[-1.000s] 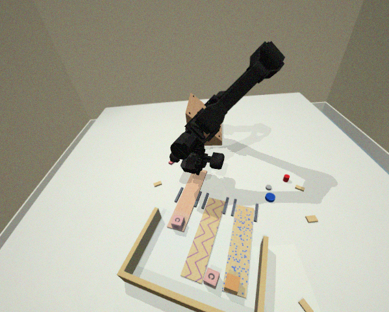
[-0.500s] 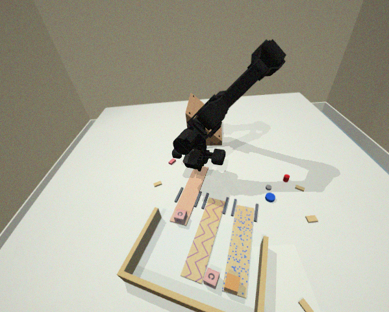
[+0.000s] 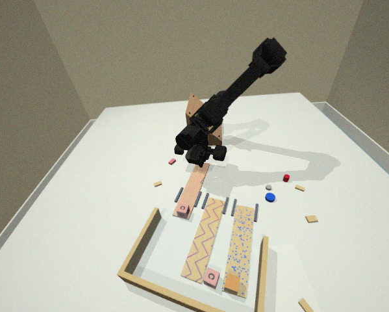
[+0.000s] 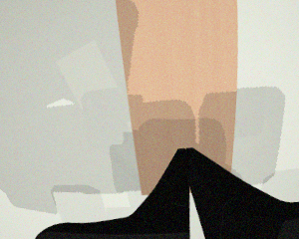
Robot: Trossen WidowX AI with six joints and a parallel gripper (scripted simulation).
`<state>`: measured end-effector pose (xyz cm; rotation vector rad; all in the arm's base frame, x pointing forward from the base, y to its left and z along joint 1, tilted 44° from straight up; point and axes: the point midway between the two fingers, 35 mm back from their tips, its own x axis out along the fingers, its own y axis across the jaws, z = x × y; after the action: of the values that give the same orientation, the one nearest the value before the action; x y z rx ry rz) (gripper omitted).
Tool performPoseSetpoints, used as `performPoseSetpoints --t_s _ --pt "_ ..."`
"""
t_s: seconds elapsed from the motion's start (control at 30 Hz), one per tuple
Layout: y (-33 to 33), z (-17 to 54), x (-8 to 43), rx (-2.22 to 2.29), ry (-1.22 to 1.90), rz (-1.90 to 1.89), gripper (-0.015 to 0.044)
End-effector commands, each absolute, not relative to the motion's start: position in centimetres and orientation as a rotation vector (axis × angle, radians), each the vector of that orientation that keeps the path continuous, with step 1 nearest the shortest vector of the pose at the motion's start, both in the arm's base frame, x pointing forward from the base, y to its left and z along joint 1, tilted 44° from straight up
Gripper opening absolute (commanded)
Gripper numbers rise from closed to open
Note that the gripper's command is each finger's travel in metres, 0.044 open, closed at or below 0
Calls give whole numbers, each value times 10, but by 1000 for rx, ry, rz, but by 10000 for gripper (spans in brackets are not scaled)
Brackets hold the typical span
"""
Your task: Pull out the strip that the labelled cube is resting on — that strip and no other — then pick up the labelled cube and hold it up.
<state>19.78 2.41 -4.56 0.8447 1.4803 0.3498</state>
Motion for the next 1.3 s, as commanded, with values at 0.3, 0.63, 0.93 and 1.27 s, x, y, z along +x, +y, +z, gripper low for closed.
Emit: performPoseSetpoints --t_s 0.3,0.63,0.93,1.27 --pt "33 -46 174 848 1508 356 0" --pt "33 -46 174 848 1508 356 0" --pt "33 -46 174 848 1508 356 0" --pt "33 -46 174 848 1508 356 0"
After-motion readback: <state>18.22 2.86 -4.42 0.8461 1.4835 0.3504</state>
